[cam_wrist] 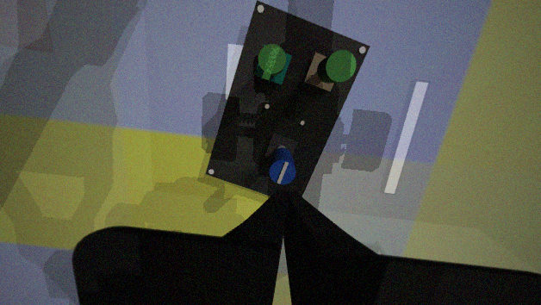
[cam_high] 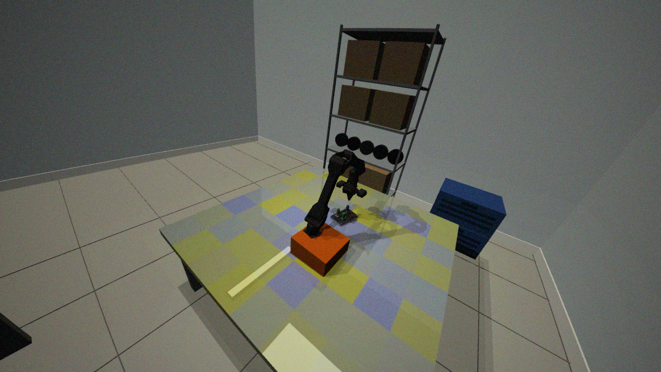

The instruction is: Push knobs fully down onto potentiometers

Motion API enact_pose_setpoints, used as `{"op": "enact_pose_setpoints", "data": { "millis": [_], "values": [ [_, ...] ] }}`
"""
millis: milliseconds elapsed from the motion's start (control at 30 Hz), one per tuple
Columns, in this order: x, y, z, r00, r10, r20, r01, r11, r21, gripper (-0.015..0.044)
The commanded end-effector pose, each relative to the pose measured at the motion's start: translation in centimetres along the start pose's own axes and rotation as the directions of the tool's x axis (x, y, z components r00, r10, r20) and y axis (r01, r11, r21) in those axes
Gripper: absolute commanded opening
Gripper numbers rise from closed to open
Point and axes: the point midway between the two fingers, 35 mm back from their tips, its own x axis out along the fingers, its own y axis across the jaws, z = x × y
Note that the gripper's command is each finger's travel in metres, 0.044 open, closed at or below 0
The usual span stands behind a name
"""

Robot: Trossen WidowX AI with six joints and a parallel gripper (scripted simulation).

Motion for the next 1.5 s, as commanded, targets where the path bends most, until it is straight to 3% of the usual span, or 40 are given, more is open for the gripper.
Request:
{"op": "enact_pose_setpoints", "data": {
  "millis": [0, 133, 667, 1100, 1467],
  "values": [
    [-0.22, -0.01, -0.33, 1.000, -0.003, -0.001, 0.003, 0.999, -0.050, 0.0000],
    [-0.21, -0.01, -0.34, 1.000, -0.003, -0.001, 0.003, 1.000, -0.027, 0.0000],
    [-0.03, -0.01, -0.34, 1.000, -0.003, -0.001, 0.003, 0.866, 0.500, 0.0000],
    [0.11, -0.02, -0.34, 1.000, -0.003, -0.001, 0.002, 0.561, 0.828, 0.0000],
    [0.23, -0.02, -0.35, 1.000, -0.003, -0.001, 0.002, 0.211, 0.977, 0.0000]
  ]
}}
